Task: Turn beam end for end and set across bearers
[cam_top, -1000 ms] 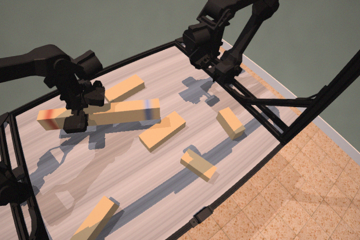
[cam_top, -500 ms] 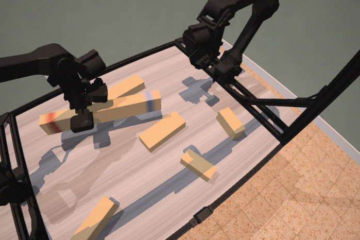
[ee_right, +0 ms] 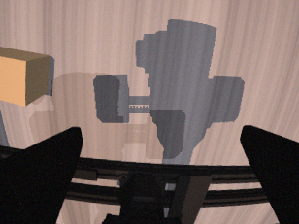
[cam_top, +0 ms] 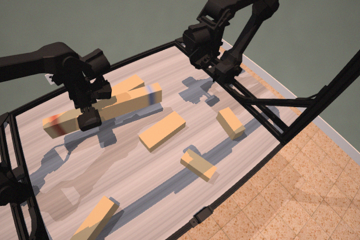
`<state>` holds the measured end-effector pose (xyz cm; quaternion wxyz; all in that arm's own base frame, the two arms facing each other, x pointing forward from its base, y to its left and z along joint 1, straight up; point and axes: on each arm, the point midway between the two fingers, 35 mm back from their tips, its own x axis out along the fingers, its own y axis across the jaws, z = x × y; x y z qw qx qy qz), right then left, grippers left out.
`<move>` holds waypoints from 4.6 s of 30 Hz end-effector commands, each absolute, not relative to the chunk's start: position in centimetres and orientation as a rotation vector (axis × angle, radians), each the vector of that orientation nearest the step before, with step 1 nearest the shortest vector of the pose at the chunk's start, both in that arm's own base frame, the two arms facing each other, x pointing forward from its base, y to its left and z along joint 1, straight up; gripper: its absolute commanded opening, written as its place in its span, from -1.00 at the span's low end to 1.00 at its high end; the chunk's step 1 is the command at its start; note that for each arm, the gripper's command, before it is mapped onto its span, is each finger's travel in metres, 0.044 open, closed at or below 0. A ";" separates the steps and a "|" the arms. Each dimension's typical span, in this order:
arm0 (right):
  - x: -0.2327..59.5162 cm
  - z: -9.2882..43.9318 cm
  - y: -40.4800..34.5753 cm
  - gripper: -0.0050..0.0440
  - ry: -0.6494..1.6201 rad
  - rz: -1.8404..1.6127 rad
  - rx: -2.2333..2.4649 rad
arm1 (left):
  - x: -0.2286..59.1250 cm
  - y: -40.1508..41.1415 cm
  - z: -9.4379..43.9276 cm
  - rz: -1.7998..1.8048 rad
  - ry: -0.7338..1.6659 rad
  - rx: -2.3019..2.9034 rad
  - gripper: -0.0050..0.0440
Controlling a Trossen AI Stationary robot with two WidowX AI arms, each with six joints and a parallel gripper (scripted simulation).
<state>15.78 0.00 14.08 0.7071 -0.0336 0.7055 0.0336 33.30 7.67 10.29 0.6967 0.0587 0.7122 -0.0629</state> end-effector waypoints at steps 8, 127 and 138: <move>15.7 14.1 0.0 1.00 1.569 0.077 -0.077 | 34.9 7.4 10.9 -0.063 1.570 0.063 -0.80; 15.7 14.1 0.0 1.00 1.569 0.077 -0.077 | 40.7 5.6 3.0 0.077 1.569 -0.077 -0.70; 15.7 14.1 0.0 1.00 1.569 0.077 -0.077 | 40.7 5.6 3.0 0.077 1.569 -0.077 0.38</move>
